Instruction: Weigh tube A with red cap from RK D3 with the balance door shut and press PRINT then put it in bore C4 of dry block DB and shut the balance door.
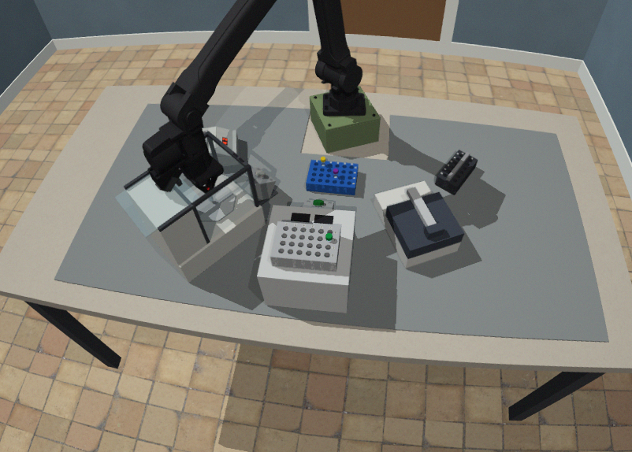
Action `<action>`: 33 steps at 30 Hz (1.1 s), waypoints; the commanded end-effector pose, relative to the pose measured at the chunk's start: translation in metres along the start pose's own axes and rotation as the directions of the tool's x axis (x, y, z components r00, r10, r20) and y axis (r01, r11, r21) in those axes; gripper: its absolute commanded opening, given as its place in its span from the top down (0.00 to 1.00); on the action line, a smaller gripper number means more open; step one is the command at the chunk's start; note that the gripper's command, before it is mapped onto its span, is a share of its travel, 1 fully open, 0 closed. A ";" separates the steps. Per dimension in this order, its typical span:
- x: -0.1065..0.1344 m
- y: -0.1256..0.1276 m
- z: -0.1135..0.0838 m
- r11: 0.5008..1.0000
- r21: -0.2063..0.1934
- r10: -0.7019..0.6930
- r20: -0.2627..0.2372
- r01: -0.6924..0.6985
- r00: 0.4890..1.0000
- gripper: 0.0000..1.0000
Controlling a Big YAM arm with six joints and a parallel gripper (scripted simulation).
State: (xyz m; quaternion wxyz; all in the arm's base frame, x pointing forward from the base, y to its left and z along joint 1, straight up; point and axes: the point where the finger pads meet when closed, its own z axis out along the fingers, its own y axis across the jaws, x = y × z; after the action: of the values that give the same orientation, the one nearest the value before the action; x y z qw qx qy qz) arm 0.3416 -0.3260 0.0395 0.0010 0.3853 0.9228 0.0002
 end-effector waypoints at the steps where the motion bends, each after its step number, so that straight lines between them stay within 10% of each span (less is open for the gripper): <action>1: -0.022 -0.005 -0.030 1.000 0.003 0.014 0.064 -0.015 0.998 0.91; 33: -0.023 -0.005 -0.039 1.000 0.002 0.014 0.069 -0.015 0.998 0.91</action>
State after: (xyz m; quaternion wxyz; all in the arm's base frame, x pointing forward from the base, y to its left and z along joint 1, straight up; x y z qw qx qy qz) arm 0.3397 -0.3243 0.0432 -0.0014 0.3853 0.9228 0.0012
